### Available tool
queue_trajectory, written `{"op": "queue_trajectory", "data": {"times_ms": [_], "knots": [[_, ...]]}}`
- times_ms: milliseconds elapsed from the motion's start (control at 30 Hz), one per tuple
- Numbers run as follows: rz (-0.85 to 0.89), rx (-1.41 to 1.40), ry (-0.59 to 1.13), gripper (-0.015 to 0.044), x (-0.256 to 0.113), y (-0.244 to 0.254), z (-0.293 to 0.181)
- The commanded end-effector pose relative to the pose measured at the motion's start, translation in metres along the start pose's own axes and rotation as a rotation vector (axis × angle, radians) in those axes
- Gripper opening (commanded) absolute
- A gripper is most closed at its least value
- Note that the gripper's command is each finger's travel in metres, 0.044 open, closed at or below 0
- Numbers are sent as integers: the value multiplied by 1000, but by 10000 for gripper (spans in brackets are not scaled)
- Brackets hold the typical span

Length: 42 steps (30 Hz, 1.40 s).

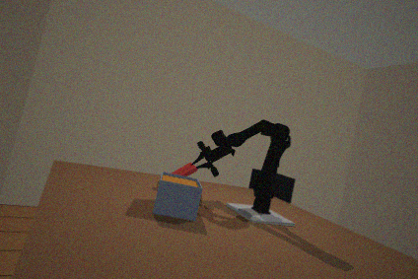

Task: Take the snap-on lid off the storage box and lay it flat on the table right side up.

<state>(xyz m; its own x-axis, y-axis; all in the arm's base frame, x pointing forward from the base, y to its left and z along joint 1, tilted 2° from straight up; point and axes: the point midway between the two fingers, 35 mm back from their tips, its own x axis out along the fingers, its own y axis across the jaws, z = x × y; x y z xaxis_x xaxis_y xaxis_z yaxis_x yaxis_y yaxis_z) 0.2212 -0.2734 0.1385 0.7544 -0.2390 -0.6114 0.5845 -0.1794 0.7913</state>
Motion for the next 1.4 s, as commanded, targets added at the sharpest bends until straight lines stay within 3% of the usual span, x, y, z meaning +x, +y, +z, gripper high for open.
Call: {"op": "queue_trajectory", "data": {"times_ms": [0,1367], "knots": [[-8,11,5,0,4,-7,-1],[-8,12,5,0,25,-32,-2]]}}
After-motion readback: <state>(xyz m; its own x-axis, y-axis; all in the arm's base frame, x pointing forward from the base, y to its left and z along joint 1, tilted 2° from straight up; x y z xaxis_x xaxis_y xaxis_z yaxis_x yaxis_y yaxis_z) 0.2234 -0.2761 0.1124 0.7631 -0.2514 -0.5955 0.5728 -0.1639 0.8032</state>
